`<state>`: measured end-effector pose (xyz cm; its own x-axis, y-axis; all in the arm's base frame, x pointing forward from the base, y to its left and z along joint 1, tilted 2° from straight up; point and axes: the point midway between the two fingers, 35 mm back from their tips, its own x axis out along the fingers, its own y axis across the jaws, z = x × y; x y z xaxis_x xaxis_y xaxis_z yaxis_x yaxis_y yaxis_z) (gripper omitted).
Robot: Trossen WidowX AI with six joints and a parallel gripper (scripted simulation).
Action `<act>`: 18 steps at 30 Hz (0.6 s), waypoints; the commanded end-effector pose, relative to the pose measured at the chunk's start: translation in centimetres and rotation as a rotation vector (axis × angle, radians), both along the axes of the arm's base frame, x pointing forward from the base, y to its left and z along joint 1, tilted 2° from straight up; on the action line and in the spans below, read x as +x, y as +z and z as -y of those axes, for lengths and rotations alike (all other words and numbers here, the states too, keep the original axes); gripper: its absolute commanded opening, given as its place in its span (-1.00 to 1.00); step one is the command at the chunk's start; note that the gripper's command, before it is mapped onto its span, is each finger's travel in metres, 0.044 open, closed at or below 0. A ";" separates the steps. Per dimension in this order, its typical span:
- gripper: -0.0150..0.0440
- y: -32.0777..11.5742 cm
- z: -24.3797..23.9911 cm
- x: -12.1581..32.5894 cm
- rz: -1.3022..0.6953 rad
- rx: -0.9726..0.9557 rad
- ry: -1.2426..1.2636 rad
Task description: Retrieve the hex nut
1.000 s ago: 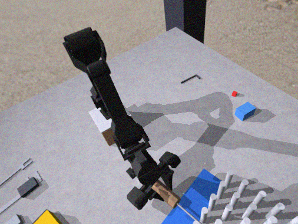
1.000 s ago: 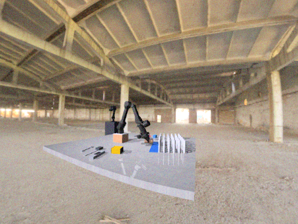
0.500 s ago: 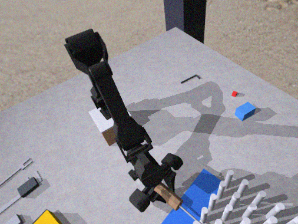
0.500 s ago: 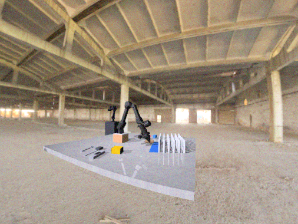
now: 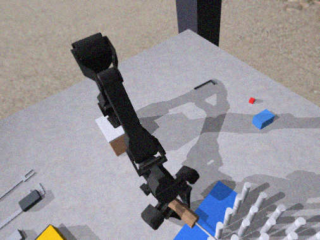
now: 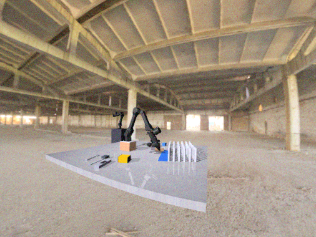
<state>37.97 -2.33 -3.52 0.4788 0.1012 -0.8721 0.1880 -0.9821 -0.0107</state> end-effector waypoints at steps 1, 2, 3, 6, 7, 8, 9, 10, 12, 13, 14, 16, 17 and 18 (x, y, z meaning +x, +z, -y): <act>-0.49 -0.1 0.0 0.5 0.000 -0.002 -0.005; -0.49 -0.1 0.0 0.5 0.000 -0.002 -0.005; -0.49 -0.1 0.0 0.6 0.000 -0.002 -0.005; -0.49 -0.1 0.0 0.8 0.000 -0.002 -0.005; -0.49 -0.1 -0.1 0.8 0.000 -0.002 -0.005; -0.49 -0.1 -0.1 0.9 0.000 -0.002 -0.005; -0.49 -0.1 -0.1 0.9 0.001 -0.002 -0.005; -0.49 -0.1 -0.1 1.0 0.001 -0.002 -0.005; -0.49 -0.1 -0.1 1.1 0.001 -0.002 -0.005; -0.49 -0.1 -0.2 1.2 0.001 -0.002 -0.005; -0.49 -0.1 -0.2 1.2 0.001 -0.002 -0.005; -0.49 -0.1 -0.2 1.3 0.001 -0.002 -0.005; -0.49 -0.1 -0.2 1.3 0.001 -0.002 -0.005; -0.49 -0.2 -0.2 1.3 0.001 -0.002 -0.005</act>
<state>38.97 -2.08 -3.55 0.4797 0.1015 -0.8715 0.1881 -0.9821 -0.0108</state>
